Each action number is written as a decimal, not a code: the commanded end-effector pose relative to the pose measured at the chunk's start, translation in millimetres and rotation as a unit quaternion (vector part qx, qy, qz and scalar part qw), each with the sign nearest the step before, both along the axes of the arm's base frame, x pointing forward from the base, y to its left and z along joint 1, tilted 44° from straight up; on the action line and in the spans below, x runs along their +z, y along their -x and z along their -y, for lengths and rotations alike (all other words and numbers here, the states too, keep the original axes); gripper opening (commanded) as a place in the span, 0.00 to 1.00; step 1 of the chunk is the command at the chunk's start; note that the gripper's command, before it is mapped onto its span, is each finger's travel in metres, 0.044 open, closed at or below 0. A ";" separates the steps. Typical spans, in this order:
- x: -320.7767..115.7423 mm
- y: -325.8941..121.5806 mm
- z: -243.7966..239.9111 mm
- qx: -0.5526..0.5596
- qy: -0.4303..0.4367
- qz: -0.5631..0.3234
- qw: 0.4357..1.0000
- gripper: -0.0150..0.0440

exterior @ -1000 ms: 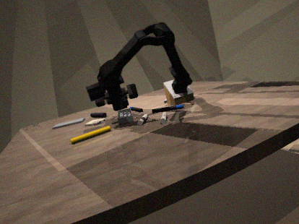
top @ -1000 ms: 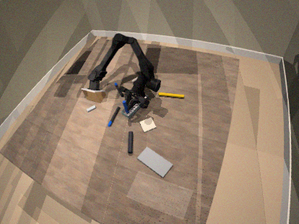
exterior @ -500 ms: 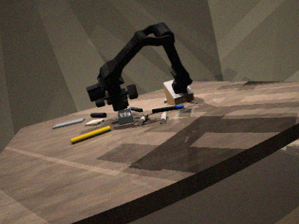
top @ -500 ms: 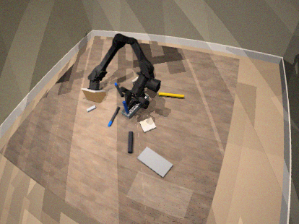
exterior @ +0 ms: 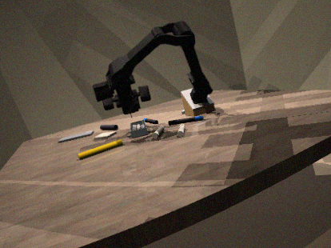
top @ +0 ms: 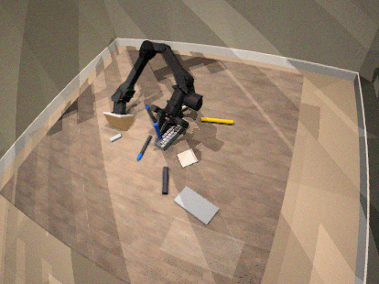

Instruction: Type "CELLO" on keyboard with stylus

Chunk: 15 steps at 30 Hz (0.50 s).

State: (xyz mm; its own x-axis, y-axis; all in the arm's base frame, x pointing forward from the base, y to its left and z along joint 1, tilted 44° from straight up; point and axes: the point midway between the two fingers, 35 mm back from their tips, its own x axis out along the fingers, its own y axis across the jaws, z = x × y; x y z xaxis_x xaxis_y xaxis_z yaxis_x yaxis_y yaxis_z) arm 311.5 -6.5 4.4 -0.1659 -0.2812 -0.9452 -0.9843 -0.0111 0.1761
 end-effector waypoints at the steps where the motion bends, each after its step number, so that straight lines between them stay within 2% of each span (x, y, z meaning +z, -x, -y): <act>1: 0.0 0.0 0.0 0.000 0.000 0.000 1.000 0.40; 4: 0.0 0.0 0.0 0.000 0.000 0.000 1.000 0.36; 7: 5.0 -0.7 -5.0 0.000 0.000 0.000 1.000 0.25; 15: 44.2 -0.4 -42.4 0.002 -0.001 -0.001 1.000 0.25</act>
State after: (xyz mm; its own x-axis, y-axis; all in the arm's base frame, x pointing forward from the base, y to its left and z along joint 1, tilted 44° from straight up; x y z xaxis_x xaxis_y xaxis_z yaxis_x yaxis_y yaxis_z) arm 312.3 18.5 30.3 -0.1721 -0.2852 -0.9429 -0.9830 -0.0127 0.1832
